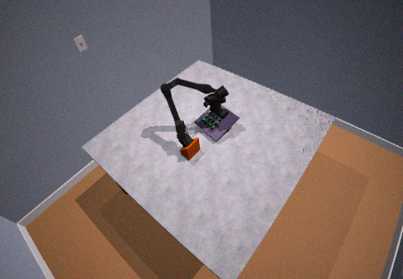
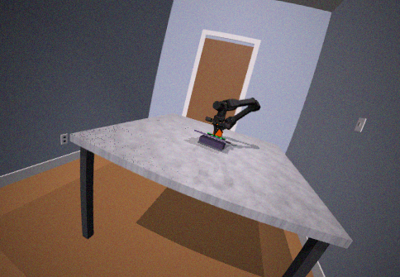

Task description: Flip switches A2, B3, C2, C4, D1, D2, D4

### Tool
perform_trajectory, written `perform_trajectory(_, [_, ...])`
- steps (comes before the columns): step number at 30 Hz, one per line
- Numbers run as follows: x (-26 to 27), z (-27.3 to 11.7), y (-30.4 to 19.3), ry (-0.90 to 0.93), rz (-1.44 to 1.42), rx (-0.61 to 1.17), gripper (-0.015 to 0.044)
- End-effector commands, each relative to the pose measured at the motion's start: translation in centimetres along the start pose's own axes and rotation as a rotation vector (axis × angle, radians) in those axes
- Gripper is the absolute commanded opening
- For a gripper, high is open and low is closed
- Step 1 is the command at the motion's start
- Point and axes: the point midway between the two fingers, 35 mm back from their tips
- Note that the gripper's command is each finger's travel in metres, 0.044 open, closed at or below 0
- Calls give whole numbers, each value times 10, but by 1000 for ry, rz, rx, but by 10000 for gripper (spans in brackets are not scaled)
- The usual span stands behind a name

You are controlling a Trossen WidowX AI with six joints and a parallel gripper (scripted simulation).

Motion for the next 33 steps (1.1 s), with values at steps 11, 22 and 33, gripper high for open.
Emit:
perform_trajectory(11, [0,2,0,6,9,2,0])
perform_trajectory(22, [0,4,0,6,9,2,0])
perform_trajectory(33, [0,5,0,6,8,2,0])
Point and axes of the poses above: the point midway between the two fingers, 35 mm back from their tips, its own z axis out along the fingers, its own x axis across the jaws, y = z × x, and after that the axes turned 7 degrees about -z, right-handed
